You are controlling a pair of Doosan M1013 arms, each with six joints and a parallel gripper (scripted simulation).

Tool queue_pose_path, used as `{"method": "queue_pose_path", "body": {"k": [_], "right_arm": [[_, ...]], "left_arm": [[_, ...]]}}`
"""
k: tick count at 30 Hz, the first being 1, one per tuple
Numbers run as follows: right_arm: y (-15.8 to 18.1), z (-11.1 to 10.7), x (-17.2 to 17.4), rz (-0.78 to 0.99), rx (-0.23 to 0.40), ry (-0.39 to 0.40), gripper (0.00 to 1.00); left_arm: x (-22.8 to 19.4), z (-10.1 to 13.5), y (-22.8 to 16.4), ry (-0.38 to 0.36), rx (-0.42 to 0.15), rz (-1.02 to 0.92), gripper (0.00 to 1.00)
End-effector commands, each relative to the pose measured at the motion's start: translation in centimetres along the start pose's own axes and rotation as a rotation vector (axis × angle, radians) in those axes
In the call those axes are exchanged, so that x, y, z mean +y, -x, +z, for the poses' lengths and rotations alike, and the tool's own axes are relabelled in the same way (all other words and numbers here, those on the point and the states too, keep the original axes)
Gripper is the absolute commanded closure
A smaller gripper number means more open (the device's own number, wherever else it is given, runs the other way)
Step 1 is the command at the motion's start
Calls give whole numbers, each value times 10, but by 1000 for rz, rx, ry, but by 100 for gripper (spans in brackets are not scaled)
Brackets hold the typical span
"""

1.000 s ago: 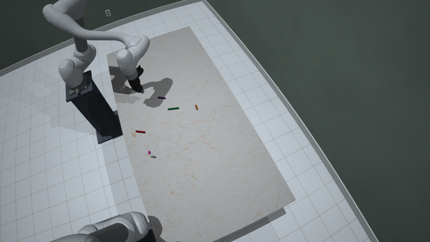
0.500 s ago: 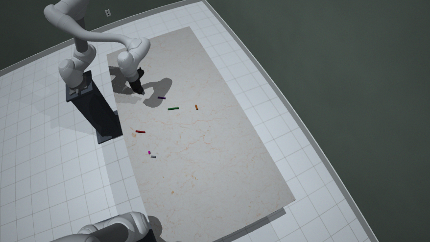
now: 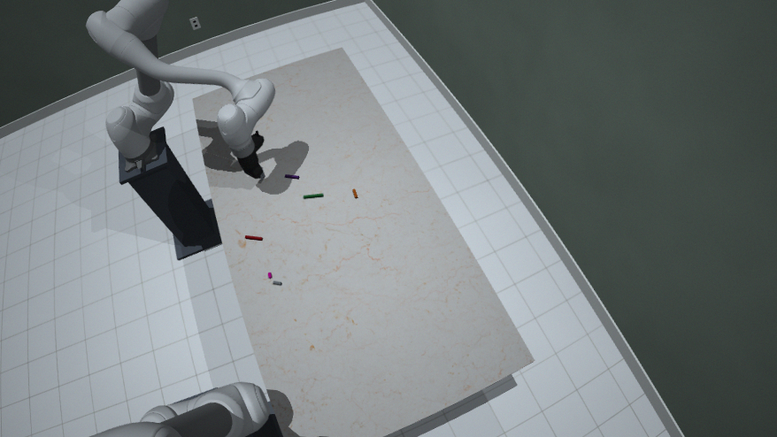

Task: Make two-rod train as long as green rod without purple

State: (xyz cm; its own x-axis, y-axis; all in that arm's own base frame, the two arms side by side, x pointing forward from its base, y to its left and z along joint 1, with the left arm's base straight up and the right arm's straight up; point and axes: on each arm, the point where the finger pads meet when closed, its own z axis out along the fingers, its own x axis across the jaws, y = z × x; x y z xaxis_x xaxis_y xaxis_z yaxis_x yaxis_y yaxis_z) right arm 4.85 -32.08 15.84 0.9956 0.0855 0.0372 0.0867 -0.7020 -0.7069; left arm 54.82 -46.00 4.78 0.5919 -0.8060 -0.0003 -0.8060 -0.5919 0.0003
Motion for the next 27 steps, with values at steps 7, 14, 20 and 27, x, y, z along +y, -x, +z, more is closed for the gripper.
{"method": "queue_pose_path", "body": {"k": [7,14,20,27], "right_arm": [[0,-1,0,0,0,1,0],[0,-1,0,0,0,1,0],[0,-1,0,0,0,1,0],[0,-1,0,0,0,1,0]], "left_arm": [[0,14,-1,-1,2,0,76],[0,14,-1,-1,2,0,76],[0,14,-1,-1,2,0,76],[0,14,-1,-1,2,0,76]]}}
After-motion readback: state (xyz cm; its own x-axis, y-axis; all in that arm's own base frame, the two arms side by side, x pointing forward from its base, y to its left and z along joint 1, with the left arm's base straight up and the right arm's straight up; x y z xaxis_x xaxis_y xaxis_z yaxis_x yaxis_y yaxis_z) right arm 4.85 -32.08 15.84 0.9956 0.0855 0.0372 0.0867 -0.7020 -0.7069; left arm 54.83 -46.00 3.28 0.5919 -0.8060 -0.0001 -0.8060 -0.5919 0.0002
